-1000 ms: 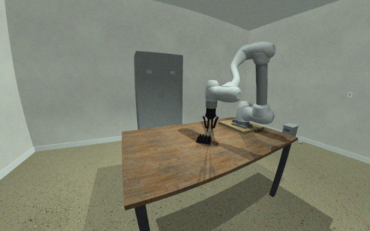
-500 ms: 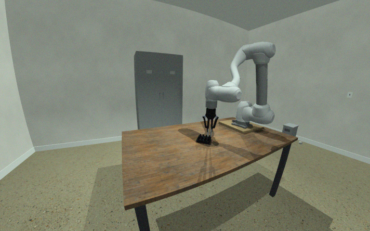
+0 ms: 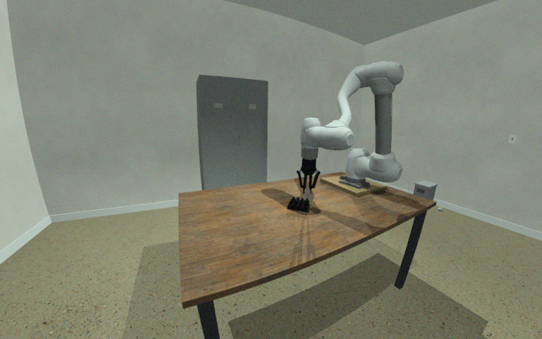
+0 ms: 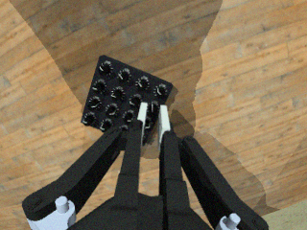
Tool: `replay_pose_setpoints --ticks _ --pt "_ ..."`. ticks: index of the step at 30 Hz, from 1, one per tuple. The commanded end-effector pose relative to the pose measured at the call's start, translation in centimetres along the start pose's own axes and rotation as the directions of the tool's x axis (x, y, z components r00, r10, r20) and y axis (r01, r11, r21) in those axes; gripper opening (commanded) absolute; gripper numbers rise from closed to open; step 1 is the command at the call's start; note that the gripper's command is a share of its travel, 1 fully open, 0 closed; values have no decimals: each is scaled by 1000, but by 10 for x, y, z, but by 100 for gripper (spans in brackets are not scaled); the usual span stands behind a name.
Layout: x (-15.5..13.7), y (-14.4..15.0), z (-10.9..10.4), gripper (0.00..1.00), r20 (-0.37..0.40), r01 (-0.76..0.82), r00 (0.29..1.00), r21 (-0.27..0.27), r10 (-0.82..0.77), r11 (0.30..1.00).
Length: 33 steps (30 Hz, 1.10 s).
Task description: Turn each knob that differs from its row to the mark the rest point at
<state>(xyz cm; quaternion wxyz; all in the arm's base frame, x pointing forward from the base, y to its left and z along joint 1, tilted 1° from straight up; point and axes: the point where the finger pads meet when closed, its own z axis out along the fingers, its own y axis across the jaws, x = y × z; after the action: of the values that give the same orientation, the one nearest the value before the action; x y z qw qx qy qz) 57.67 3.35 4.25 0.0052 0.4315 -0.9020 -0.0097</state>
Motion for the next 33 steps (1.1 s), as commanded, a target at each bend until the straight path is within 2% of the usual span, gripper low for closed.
replay_pose_setpoints --ticks 1,33 --pt "0 0 0 12 0 0 1000 0 0 1000" --pt "0 0 14 12 0 0 1000 0 0 1000"
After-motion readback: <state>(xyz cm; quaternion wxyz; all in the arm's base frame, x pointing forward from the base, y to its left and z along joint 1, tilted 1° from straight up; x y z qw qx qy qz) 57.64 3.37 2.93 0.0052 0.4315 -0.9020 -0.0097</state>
